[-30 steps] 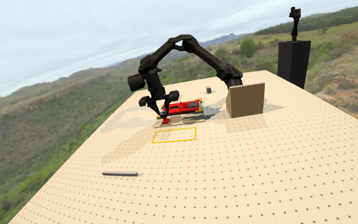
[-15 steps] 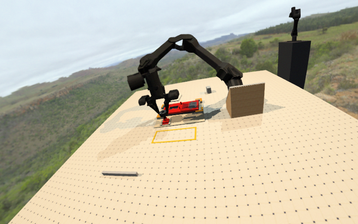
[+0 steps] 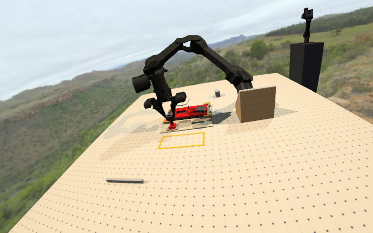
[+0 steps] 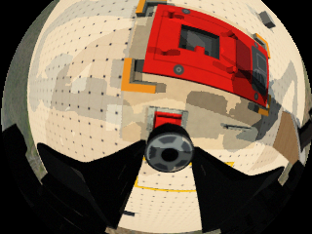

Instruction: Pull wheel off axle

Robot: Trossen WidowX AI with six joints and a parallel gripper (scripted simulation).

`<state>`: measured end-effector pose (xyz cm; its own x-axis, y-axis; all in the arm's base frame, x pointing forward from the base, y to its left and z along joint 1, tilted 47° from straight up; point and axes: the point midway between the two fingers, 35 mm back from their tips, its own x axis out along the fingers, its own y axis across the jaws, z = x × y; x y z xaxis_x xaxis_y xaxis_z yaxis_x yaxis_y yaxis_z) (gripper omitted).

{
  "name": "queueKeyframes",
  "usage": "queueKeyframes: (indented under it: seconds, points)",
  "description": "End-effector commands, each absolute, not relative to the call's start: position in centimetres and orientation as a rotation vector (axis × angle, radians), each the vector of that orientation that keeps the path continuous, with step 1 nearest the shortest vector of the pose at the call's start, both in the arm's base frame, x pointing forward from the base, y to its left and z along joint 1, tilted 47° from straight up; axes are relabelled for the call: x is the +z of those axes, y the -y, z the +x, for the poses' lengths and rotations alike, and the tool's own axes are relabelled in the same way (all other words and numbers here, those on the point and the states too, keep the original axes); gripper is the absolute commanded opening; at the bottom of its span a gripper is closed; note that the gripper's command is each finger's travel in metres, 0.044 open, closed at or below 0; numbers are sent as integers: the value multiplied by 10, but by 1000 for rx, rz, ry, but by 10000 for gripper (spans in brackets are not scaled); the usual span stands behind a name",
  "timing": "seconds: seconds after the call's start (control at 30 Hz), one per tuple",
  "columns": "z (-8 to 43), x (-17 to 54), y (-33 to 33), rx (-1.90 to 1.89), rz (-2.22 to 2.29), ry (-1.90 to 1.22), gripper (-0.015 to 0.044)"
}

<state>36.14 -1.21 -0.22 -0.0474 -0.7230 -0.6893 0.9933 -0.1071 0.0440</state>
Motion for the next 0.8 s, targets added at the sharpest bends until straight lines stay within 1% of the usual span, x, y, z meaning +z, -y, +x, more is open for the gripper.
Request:
queueKeyframes:
  seconds: [0.0,0.77]
  points:
    - [364,0,9,-1566,675,-532,0]
    - [364,6,3,-1565,673,-532,0]
